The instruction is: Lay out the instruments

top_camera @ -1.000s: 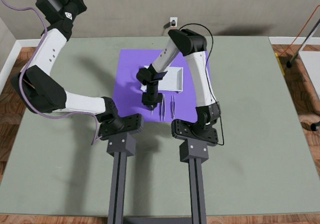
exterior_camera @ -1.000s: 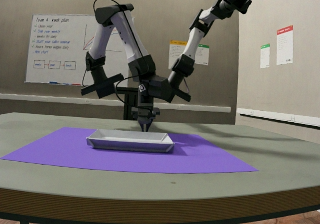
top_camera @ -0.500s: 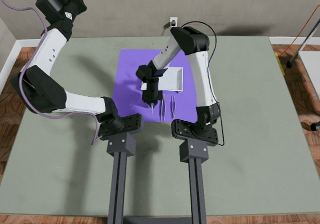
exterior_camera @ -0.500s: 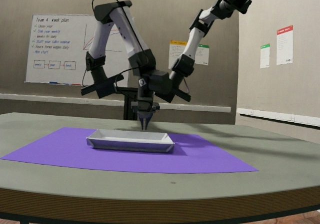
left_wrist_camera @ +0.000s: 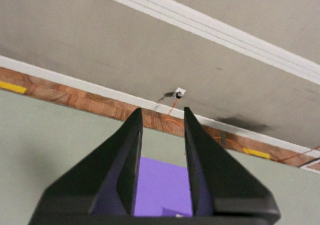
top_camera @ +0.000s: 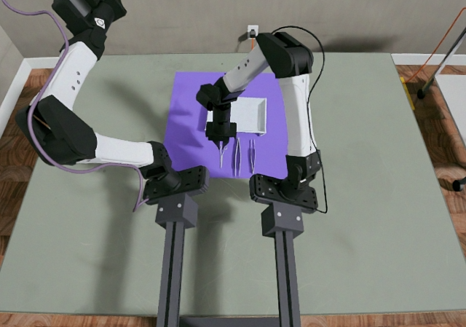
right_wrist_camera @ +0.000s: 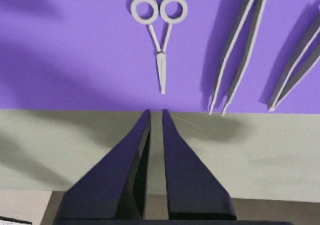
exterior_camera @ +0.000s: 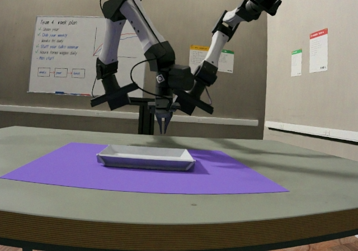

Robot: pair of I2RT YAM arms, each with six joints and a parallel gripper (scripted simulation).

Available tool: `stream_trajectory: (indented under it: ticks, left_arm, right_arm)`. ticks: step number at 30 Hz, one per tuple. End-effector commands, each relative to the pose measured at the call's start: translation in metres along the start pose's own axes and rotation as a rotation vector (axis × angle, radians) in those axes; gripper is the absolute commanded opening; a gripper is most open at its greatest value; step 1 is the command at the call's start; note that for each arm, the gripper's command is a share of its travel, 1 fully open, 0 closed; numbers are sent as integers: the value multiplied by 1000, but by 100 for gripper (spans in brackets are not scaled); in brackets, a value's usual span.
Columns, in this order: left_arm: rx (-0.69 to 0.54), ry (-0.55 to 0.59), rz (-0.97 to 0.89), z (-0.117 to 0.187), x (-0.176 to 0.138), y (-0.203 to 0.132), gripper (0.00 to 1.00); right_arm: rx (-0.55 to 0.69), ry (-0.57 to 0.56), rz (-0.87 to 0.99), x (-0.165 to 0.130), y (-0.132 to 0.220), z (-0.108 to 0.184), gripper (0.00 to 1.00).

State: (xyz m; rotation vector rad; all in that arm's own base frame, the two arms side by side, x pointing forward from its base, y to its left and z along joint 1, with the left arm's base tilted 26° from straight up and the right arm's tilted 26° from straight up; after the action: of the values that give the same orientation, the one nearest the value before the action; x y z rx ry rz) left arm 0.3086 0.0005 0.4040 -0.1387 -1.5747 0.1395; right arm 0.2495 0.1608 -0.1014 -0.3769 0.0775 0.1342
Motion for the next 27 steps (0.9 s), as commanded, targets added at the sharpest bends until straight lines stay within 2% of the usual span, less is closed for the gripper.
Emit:
stream_trajectory:
  ticks: [1,4,5,6,9,10,19,22,26,27]
  left_arm:
    - [7,29,-6,-1,-4,-1,32]
    - [7,29,-6,-1,-4,-1,32]
    - [7,29,-6,-1,-4,-1,32]
    - [7,29,-6,-1,-4,-1,32]
    - [7,29,-6,-1,-4,-1,32]
    - [7,29,-6,-1,-4,-1,32]
    - [7,29,-6,-1,-4,-1,32]
    - [7,29,-6,-1,-4,-1,32]
    - [7,29,-6,-1,-4,-1,32]
    - [7,29,-6,-1,-4,-1,32]
  right_arm:
    - [-21,60,2,-12,-6,-11,10]
    - [-17,53,-6,-9,-5,-8,10]
    - [0,6,1,1,0,0,10]
    - [-8,26,-3,3,-4,-7,10]
    - [-5,14,5,2,-1,0,10]
    - [50,-74,-36,24,-3,19,10]
    - [166,-159,-28,40,-20,47,10]
    - [173,-167,-24,42,-20,48,10]
    - [222,-245,-53,58,-34,72,10]
    - [243,-292,-66,70,-37,85,10]
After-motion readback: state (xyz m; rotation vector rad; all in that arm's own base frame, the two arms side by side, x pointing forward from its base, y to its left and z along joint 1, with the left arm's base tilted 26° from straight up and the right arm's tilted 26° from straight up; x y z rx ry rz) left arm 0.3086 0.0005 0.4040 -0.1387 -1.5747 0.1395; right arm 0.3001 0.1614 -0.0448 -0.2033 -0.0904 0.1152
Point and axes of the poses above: on each arm, the point where the finger pads meet when closed, its own z axis back along the fingers, its own y axis across the jaws, x = y × z, the point moved 7 cm from there along z, back along the fingers, and after that the axes turned 10 degrees about z, right-handed, at the moved point
